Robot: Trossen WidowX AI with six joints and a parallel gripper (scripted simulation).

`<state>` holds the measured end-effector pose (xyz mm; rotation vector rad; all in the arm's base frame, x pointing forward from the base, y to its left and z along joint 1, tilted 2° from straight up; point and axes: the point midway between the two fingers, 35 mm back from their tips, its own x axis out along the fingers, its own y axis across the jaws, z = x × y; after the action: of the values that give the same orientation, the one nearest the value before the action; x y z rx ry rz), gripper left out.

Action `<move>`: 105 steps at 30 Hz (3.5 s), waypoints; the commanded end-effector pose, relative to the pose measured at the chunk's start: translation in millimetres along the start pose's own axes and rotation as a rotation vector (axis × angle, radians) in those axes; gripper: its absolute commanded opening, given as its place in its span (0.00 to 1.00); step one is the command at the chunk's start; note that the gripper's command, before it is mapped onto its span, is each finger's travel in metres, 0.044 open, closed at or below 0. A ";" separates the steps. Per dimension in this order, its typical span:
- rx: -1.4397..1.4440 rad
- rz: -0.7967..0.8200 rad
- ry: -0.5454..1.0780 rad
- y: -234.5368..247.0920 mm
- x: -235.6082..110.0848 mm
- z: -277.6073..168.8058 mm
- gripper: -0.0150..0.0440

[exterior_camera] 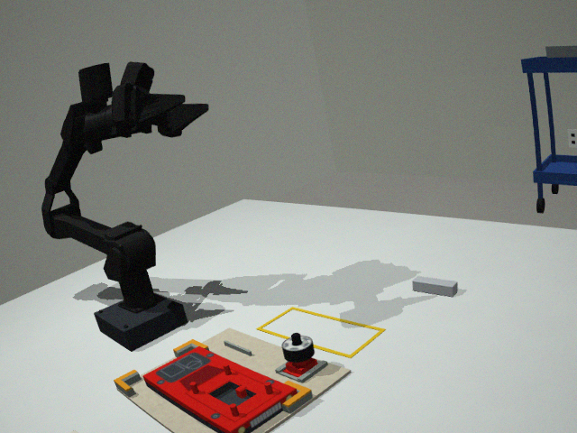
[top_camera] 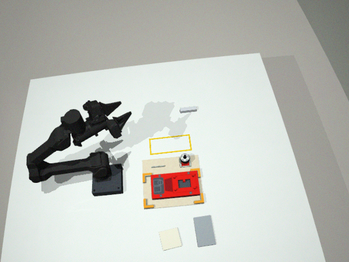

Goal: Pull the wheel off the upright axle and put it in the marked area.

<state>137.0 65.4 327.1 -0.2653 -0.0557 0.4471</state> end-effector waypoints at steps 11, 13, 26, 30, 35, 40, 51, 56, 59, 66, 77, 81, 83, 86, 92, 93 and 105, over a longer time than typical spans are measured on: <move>0.170 -0.001 0.225 -21.1 39.6 -13.2 0.76; 0.188 -0.005 0.281 -26.9 49.6 -17.5 0.76; 0.358 -0.039 0.660 -56.3 106.5 -63.6 0.76; 0.416 -0.055 0.792 -63.7 122.9 -84.7 0.76; 0.482 -0.080 0.958 -71.6 141.2 -114.0 0.76; 0.539 -0.108 1.126 -77.5 156.5 -146.6 0.76; 0.631 -0.176 1.499 -82.9 177.5 -227.4 0.76; 0.640 -0.186 1.550 -82.7 178.8 -239.0 0.76; 0.639 -0.186 1.550 -89.1 175.7 -241.0 0.76; 0.639 -0.186 1.550 -88.0 176.6 -251.0 0.76; 0.639 -0.186 1.550 -71.4 179.4 -312.2 0.76; 0.648 -0.182 1.563 -69.9 177.9 -311.6 0.72; 0.648 -0.182 1.563 -69.9 177.9 -311.6 0.63; 0.648 -0.182 1.563 -69.9 177.9 -311.6 0.56; 0.648 -0.182 1.563 -69.9 177.9 -311.6 0.49; 0.648 -0.182 1.563 -69.9 177.9 -311.5 0.45; 0.647 -0.183 1.561 -71.0 178.0 -308.3 0.25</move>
<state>361.5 6.6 46.3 0.0876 1.5546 -0.0334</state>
